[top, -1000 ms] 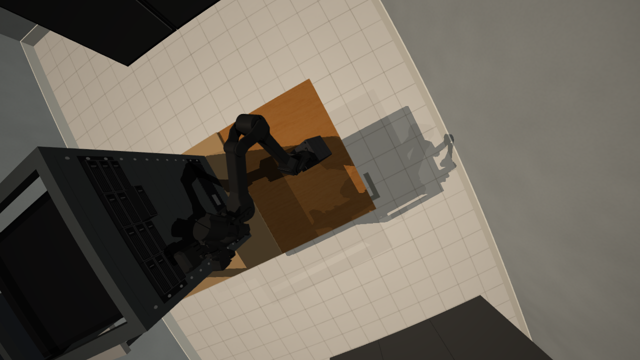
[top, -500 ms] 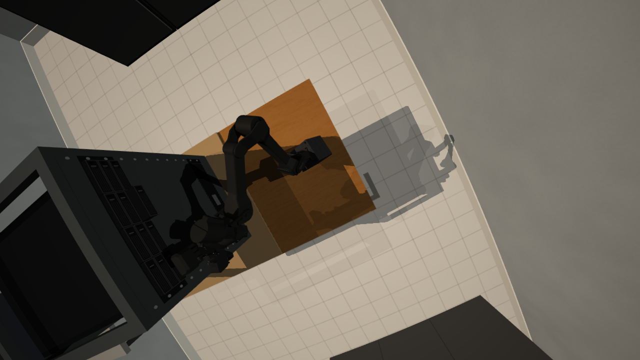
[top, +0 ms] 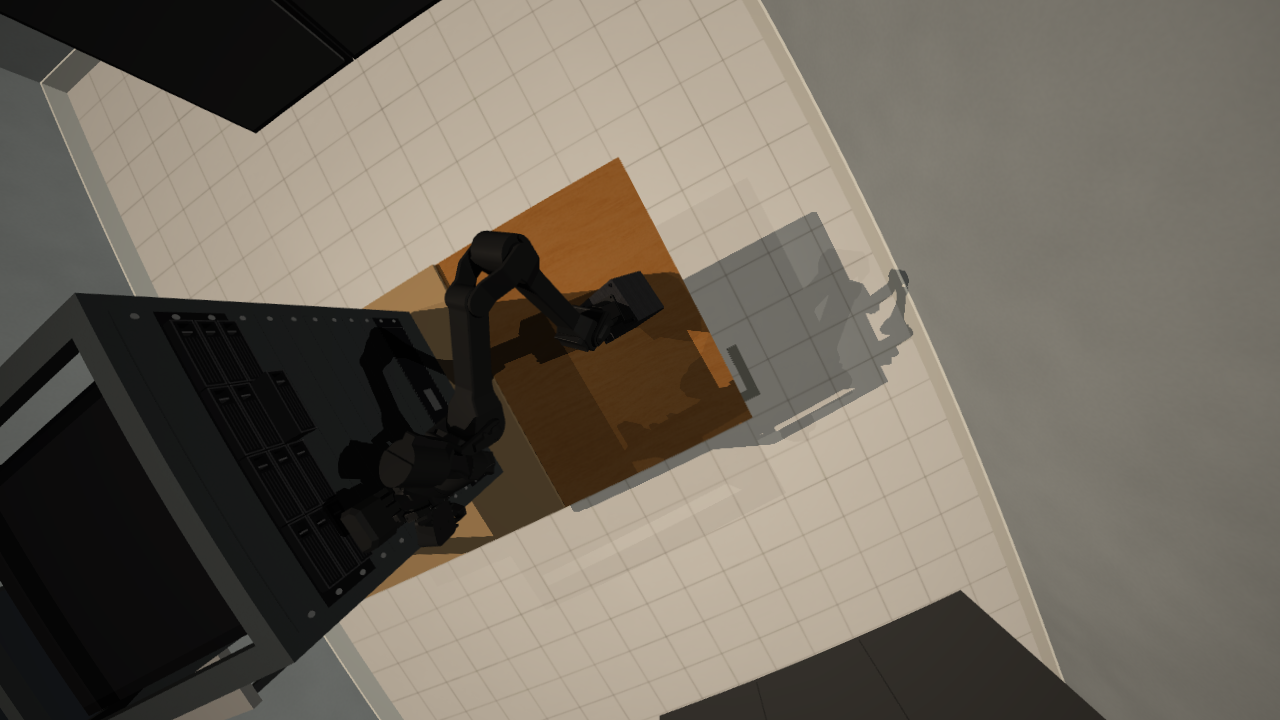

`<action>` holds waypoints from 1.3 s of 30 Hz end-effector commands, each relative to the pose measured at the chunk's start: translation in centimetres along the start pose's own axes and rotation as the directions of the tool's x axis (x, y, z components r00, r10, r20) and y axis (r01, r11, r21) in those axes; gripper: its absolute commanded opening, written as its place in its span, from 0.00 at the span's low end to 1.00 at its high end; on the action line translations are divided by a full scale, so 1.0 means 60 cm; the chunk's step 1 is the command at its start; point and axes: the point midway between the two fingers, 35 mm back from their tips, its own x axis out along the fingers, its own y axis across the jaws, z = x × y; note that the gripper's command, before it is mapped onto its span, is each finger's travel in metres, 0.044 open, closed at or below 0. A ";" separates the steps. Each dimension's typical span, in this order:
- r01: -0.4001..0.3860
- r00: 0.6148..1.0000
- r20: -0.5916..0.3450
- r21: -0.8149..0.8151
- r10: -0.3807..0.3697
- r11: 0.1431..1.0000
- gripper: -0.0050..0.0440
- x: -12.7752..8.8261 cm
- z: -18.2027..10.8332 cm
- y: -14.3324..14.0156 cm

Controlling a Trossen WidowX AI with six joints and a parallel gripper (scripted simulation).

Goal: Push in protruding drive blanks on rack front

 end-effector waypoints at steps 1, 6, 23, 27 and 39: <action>0.015 1.000 -0.008 0.017 -0.015 1.000 0.00 0.011 -0.006 -0.015; 0.015 1.000 -0.008 0.017 -0.015 1.000 0.00 0.017 -0.006 -0.015; 0.015 1.000 -0.008 0.017 -0.015 1.000 0.00 0.034 -0.007 -0.016; 0.015 1.000 -0.008 0.017 -0.015 1.000 0.00 0.034 -0.007 -0.016; 0.015 1.000 -0.008 0.017 -0.015 1.000 0.00 0.051 -0.007 -0.017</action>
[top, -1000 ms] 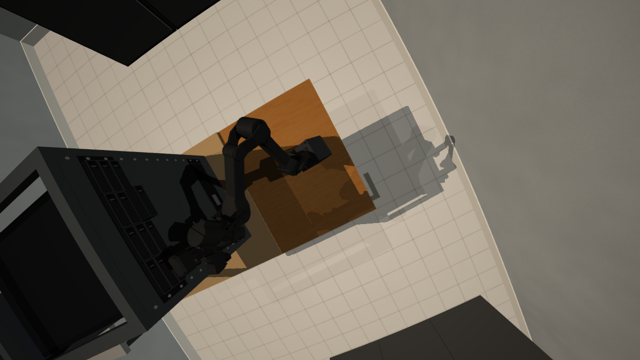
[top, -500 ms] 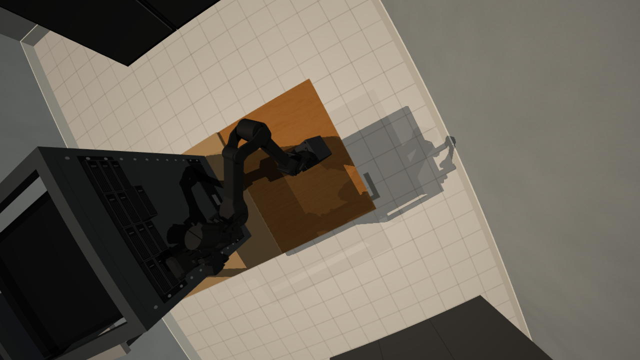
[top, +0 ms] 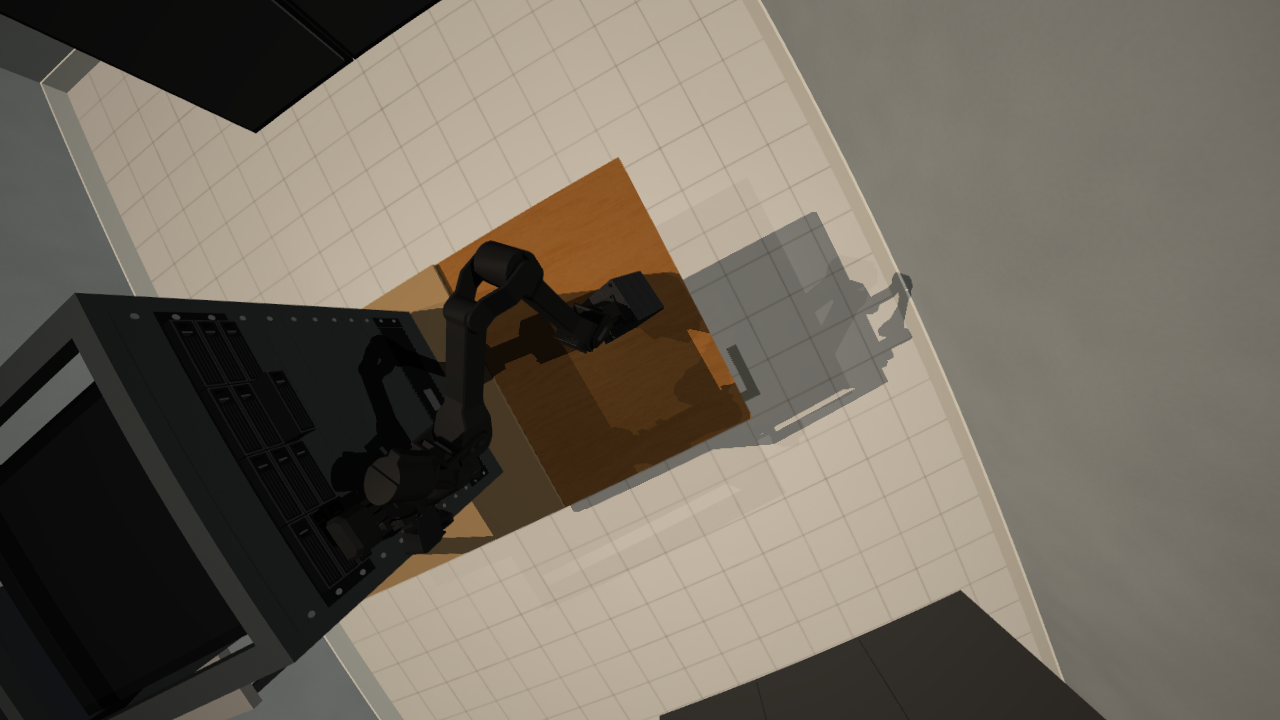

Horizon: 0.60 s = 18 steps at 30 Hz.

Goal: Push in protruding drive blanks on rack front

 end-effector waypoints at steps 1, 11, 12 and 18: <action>0.018 1.000 -0.007 0.018 -0.018 1.000 0.00 0.007 -0.006 -0.017; 0.018 1.000 -0.007 0.018 -0.018 1.000 0.00 0.008 -0.006 -0.017; 0.018 1.000 -0.007 0.018 -0.018 1.000 0.00 0.009 -0.006 -0.017; 0.018 1.000 -0.007 0.018 -0.018 1.000 0.00 0.012 -0.006 -0.018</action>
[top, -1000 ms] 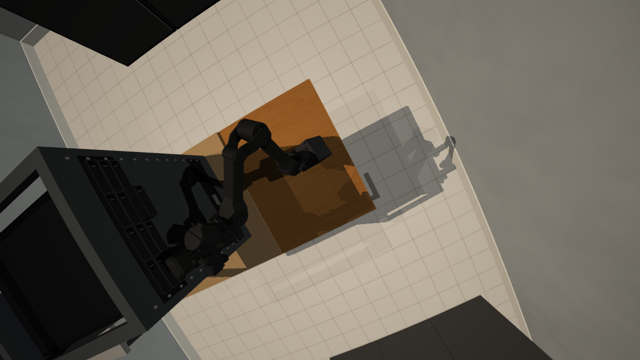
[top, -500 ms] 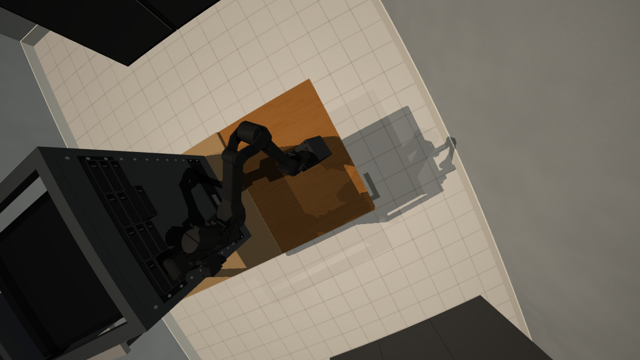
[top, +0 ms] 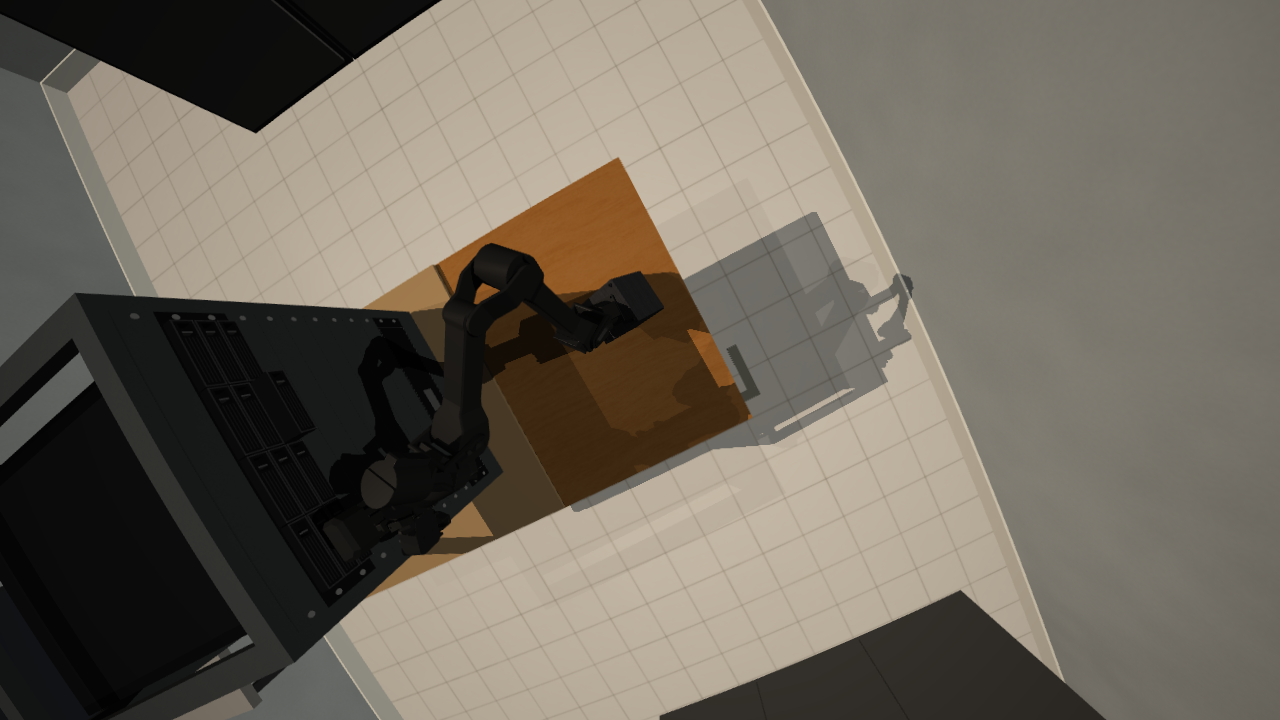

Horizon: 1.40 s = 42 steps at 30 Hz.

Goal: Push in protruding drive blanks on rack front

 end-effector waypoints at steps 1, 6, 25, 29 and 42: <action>0.019 1.000 -0.007 0.018 -0.019 1.000 0.00 0.003 -0.006 -0.017; 0.019 1.000 -0.007 0.018 -0.019 1.000 0.00 0.003 -0.006 -0.017; 0.019 1.000 -0.007 0.018 -0.019 1.000 0.00 0.008 -0.006 -0.018; 0.019 1.000 -0.007 0.018 -0.019 1.000 0.00 0.011 -0.006 -0.018; 0.019 1.000 -0.007 0.018 -0.019 1.000 0.00 0.013 -0.006 -0.018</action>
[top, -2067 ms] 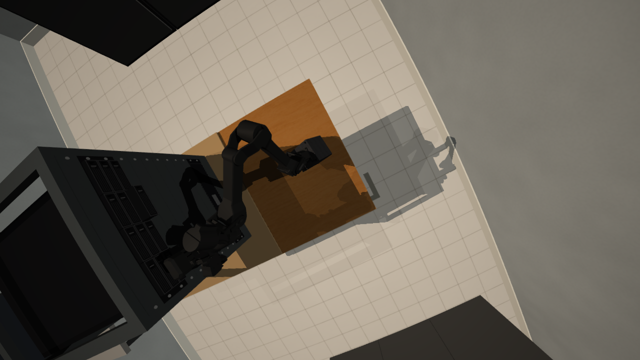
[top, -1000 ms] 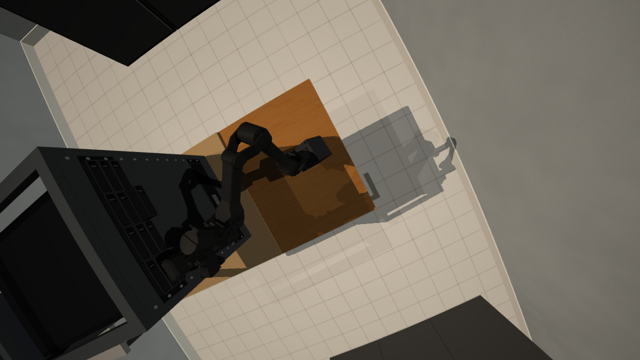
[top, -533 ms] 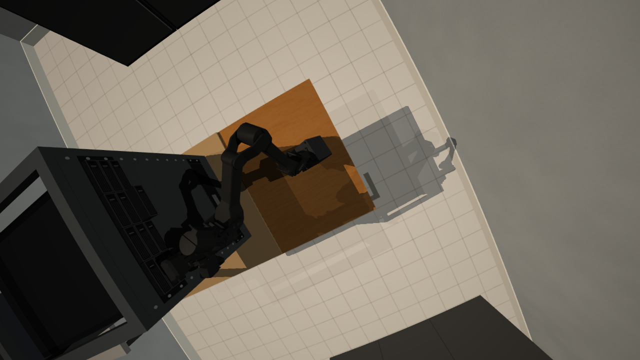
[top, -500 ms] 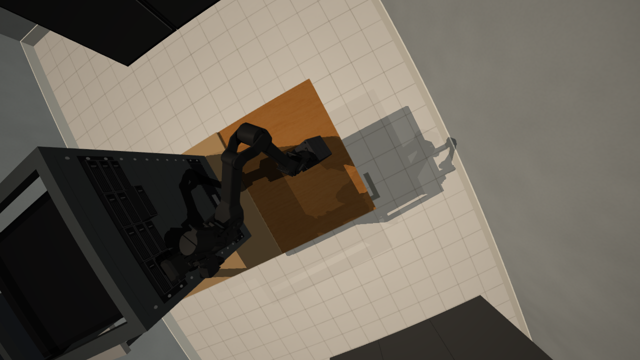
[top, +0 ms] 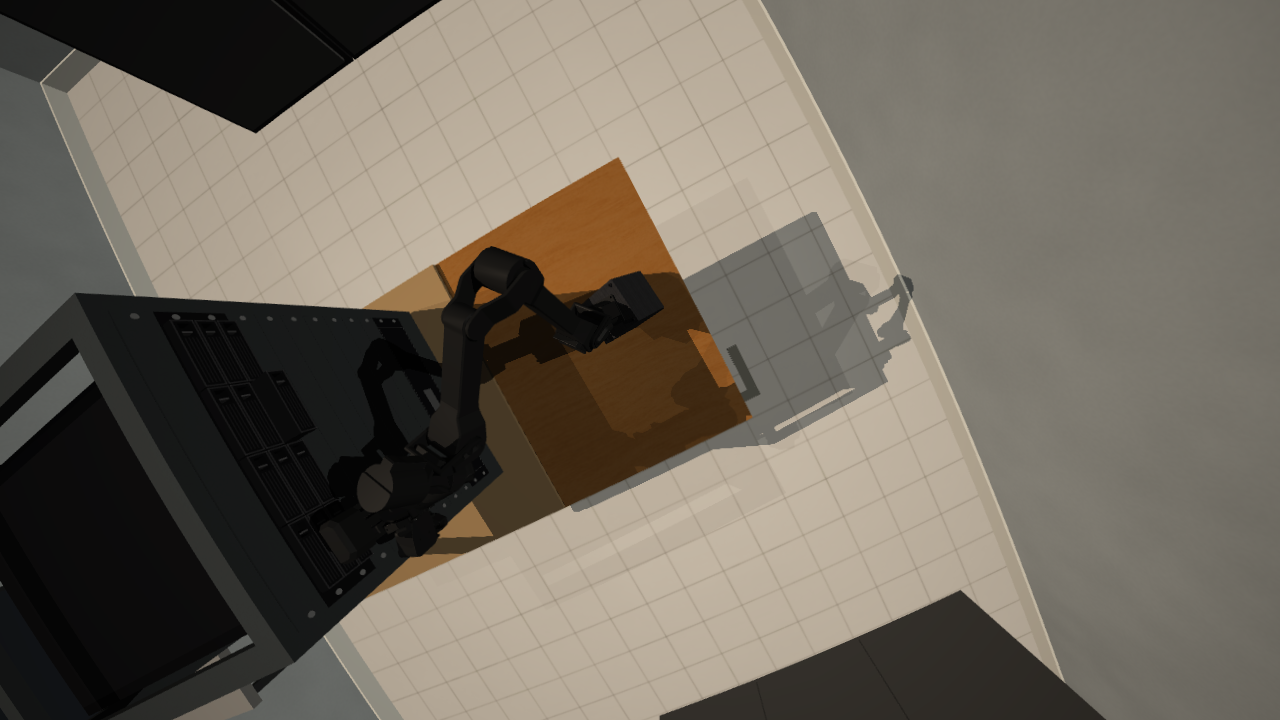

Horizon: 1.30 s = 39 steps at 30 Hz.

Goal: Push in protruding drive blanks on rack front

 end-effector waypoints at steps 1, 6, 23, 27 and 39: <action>0.020 1.000 -0.007 0.017 -0.019 1.000 0.00 0.002 -0.006 -0.018; 0.020 1.000 -0.007 0.017 -0.019 1.000 0.00 0.006 -0.006 -0.018; 0.020 1.000 -0.007 0.017 -0.019 1.000 0.00 0.007 -0.006 -0.018; 0.020 1.000 -0.007 0.017 -0.019 1.000 0.00 0.007 -0.006 -0.018; 0.020 1.000 -0.007 0.017 -0.019 1.000 0.00 0.012 -0.006 -0.018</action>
